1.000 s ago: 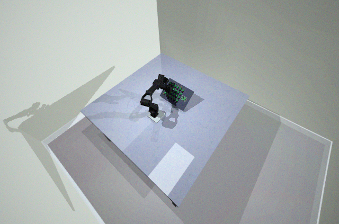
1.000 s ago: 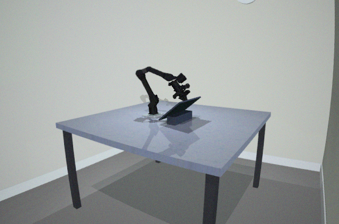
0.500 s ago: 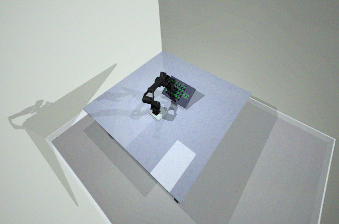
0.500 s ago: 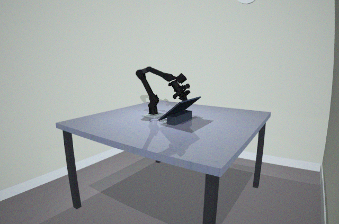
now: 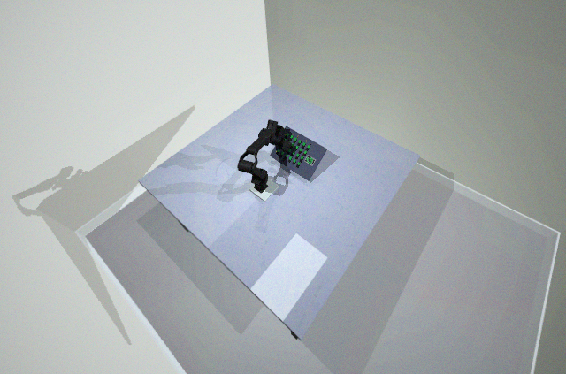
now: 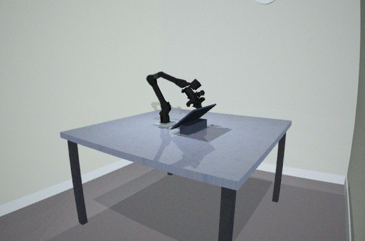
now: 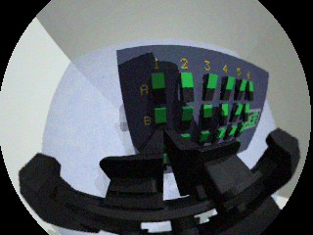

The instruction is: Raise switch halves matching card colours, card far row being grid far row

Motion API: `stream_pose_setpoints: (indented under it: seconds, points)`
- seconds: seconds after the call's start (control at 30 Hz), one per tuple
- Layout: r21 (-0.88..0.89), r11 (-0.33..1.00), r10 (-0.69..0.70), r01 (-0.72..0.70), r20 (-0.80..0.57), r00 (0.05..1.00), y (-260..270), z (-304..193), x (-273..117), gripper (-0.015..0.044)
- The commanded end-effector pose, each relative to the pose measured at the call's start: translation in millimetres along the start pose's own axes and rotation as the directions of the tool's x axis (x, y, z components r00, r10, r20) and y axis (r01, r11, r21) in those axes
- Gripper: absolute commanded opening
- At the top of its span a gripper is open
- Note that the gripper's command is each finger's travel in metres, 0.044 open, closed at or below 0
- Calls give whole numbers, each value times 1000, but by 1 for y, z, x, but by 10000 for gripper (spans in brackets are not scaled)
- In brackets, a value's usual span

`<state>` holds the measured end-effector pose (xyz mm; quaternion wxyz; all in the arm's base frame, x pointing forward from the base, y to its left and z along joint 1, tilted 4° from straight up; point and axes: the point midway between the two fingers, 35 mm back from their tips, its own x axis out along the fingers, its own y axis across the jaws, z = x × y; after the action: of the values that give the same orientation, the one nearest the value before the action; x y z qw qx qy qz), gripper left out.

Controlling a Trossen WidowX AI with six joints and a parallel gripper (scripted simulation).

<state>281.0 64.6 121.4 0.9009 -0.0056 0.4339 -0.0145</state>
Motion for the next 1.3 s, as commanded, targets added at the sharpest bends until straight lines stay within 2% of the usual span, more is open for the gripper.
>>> stream_pose_setpoints:
  seconds: [0.0,0.1,0.23,0.3,0.5,0.87,1.0,1.13,1.27]
  points:
    - [-4,1000,4,-4,-1,1000,1,0,1,0]
    - [0,1000,0,0,-1,1000,0,0,-2,0]
    - [-3,1000,4,-4,-25,1000,1,3,-53,0]
    - [-4,1000,4,-4,-30,1000,0,2,-64,0]
    - [-4,1000,3,-4,-34,999,-5,3,-63,0]
    - [-8,1000,-1,0,-38,999,-89,4,-62,0]
    - [-10,1000,-3,3,-29,1000,-100,3,-64,0]
    - [-10,1000,-3,3,-4,1000,-100,2,-31,0]
    - [-10,1000,-3,3,-2,1000,-100,1,-29,0]
